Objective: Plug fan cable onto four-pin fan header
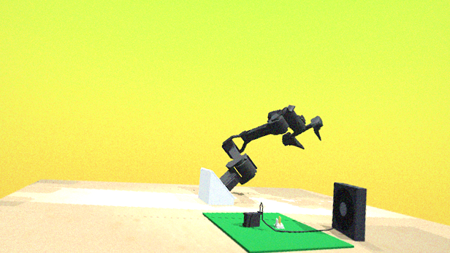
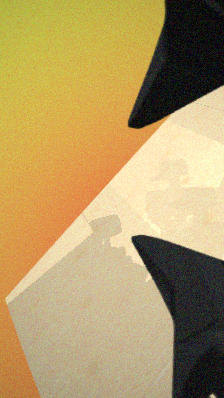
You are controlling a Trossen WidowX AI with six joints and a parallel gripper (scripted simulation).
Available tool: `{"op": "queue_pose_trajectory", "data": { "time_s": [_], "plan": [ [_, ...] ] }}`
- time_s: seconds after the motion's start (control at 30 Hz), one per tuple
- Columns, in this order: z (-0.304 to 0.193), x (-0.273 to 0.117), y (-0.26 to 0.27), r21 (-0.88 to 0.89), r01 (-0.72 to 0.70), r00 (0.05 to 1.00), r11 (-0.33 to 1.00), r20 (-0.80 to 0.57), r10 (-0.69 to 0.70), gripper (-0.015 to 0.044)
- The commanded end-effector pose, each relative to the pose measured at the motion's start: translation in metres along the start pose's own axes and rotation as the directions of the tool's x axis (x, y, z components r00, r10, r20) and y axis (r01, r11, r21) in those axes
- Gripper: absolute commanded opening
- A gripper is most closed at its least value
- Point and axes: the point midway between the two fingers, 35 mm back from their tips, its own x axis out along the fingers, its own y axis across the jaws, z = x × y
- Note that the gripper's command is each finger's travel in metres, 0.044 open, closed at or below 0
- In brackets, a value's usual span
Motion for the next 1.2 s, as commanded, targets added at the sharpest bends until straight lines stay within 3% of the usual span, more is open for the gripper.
{"op": "queue_pose_trajectory", "data": {
  "time_s": [0.0, 0.2, 0.47, 0.8, 1.0, 1.17],
  "plan": [
    [0.0, 0.0, 0.0, 0.0, 0.0, 1.0, 1.0, 0.0, 0.0, 0.0426],
    [-0.002, 0.0, -0.011, 0.005, 0.016, 1.0, 1.0, 0.007, -0.016, 0.044],
    [-0.047, -0.004, -0.112, 0.042, 0.213, 0.977, 0.976, 0.003, -0.213, 0.044],
    [-0.137, -0.036, -0.208, 0.025, 0.451, 0.879, 0.892, -0.184, -0.439, 0.044],
    [-0.209, -0.079, -0.247, 0.025, 0.598, 0.749, 0.801, -0.371, -0.548, 0.044],
    [-0.277, -0.12, -0.263, -0.031, 0.644, 0.629, 0.764, -0.547, -0.552, 0.044]
  ]
}}
